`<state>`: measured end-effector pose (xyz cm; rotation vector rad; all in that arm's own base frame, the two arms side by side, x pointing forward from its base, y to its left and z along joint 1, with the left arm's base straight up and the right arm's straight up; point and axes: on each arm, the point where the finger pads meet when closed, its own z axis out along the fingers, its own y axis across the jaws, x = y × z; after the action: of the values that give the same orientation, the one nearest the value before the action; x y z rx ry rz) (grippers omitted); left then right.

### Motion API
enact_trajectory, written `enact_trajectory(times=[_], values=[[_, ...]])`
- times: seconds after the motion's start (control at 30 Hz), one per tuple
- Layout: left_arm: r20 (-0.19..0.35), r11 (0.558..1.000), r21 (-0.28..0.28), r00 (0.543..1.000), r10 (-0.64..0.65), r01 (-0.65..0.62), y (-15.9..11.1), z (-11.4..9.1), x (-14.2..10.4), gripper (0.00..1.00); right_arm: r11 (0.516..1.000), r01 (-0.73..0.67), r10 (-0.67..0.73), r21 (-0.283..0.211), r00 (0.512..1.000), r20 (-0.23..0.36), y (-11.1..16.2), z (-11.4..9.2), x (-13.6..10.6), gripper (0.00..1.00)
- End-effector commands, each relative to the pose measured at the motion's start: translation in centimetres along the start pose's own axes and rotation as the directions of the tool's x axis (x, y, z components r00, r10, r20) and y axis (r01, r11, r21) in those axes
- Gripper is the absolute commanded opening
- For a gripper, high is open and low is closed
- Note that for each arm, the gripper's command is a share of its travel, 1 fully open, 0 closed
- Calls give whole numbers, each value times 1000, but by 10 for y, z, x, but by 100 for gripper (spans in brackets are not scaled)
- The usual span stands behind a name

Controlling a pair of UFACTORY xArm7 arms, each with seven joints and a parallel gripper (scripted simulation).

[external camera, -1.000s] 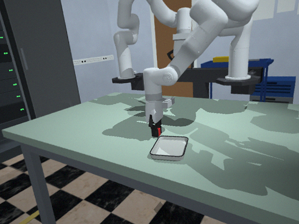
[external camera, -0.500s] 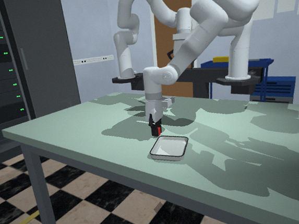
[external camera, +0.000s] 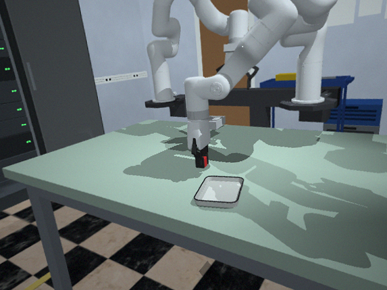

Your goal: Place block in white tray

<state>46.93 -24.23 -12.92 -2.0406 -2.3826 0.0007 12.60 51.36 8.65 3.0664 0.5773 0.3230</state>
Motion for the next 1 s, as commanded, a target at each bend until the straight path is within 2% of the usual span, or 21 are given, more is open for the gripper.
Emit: enact_trajectory(times=[0.0, 0.27, 0.83, 0.97], values=[[3, 1000, -3, 1000, 0, 0, 1, -15, -1, 0, 1000, -1, 1, 5, 1000, -3, -2, -2, 2, 100], [3, 1000, -3, 1000, 0, 0, 1, -25, -1, 0, 1000, -1, 1, 5, 1000, -3, -2, -2, 2, 100], [3, 1000, -3, 1000, 0, 0, 1, -25, -1, 0, 1000, -1, 1, 5, 1000, -3, -2, -2, 2, 100], [3, 1000, -3, 1000, 0, 0, 10, -25, 8, 0, 1000, -1, 1, 5, 1000, -3, -2, -2, 2, 100]])
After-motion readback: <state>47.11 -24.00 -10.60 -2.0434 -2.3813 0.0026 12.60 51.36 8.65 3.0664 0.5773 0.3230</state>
